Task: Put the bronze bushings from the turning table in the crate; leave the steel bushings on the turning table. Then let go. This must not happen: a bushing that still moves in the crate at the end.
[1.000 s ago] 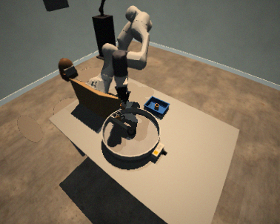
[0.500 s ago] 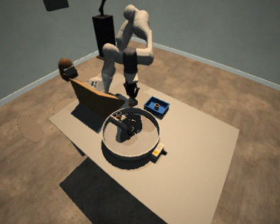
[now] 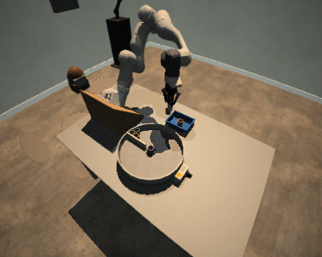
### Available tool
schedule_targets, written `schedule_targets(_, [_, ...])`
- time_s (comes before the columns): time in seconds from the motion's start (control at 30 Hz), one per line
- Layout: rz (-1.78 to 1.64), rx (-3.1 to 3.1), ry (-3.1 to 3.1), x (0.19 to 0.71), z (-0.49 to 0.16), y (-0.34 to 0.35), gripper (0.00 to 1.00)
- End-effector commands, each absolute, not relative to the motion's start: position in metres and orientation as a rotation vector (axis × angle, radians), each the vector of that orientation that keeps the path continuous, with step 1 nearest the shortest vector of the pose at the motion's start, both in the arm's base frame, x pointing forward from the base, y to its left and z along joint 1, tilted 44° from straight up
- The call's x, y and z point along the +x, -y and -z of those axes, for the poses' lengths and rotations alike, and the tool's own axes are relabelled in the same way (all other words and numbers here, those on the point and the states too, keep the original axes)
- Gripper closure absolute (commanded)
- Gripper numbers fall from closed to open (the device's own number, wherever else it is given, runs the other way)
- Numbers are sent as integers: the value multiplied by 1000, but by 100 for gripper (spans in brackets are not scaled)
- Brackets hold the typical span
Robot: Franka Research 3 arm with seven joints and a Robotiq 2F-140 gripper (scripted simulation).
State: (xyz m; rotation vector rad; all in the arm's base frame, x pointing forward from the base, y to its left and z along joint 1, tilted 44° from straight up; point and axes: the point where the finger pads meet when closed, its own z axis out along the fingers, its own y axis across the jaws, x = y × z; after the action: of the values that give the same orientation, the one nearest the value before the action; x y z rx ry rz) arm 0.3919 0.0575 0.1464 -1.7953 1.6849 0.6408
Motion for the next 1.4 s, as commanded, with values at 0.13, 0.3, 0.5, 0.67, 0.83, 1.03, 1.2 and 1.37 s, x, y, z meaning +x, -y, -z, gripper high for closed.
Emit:
schedule_targets(0.13, [-700,-1690,-1839,420,-186,-97,100])
schedule_targets(0.3, [-700,-1690,-1839,422,-190,-101,100])
schedule_targets(0.5, [-700,-1690,-1839,422,-190,-101,100])
schedule_targets(0.67, [-700,-1690,-1839,422,-190,-101,100])
schedule_targets(0.83, [-700,-1690,-1839,422,-190,-101,100])
schedule_targets(1.03, [-700,-1690,-1839,422,-190,-101,100])
schedule_targets(1.2, [-700,-1690,-1839,422,-190,-101,100])
schedule_targets(1.37, [-700,-1690,-1839,422,-190,-101,100])
